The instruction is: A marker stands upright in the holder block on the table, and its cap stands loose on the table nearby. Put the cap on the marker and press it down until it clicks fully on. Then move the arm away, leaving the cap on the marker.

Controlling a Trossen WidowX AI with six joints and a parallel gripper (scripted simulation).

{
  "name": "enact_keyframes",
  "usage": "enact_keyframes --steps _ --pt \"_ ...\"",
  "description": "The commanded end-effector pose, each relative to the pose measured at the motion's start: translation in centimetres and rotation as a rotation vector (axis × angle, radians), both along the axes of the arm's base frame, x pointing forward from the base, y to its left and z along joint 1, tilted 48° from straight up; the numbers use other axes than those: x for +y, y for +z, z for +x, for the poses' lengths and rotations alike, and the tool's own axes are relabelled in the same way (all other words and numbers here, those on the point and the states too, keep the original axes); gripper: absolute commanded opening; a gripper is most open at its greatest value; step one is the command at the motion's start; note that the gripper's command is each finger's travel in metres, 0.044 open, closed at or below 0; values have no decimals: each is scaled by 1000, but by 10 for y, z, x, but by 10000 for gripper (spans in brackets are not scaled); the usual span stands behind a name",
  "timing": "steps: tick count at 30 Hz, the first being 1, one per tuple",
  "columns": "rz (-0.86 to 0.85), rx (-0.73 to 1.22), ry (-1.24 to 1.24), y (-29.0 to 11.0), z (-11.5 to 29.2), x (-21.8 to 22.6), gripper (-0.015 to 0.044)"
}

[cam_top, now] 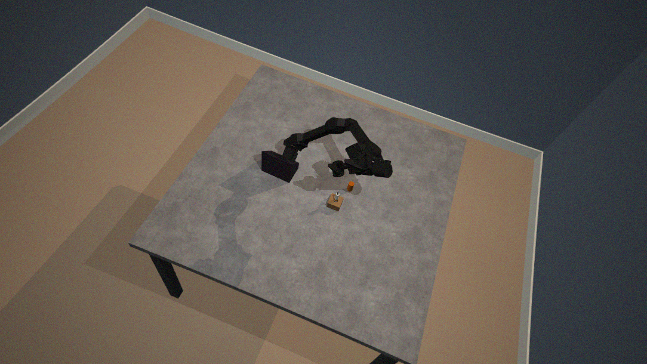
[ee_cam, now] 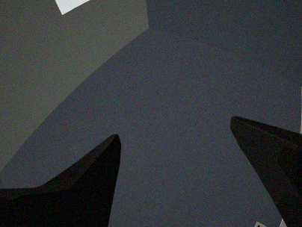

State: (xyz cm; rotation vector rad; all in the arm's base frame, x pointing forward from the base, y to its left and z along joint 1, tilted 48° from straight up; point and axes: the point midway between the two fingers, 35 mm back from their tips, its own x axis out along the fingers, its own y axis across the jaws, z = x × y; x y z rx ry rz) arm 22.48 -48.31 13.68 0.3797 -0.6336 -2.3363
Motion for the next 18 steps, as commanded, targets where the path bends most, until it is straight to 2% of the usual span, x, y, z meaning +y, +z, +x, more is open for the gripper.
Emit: enact_keyframes --steps 1,3,6,13,18 --pt "19 2 6 -1 1 1 374" --pt "170 22 61 -13 7 7 321" --pt "507 75 210 -39 23 27 243" --pt "1211 214 684 -90 57 106 243" --pt "1608 294 1131 -108 76 182 243"
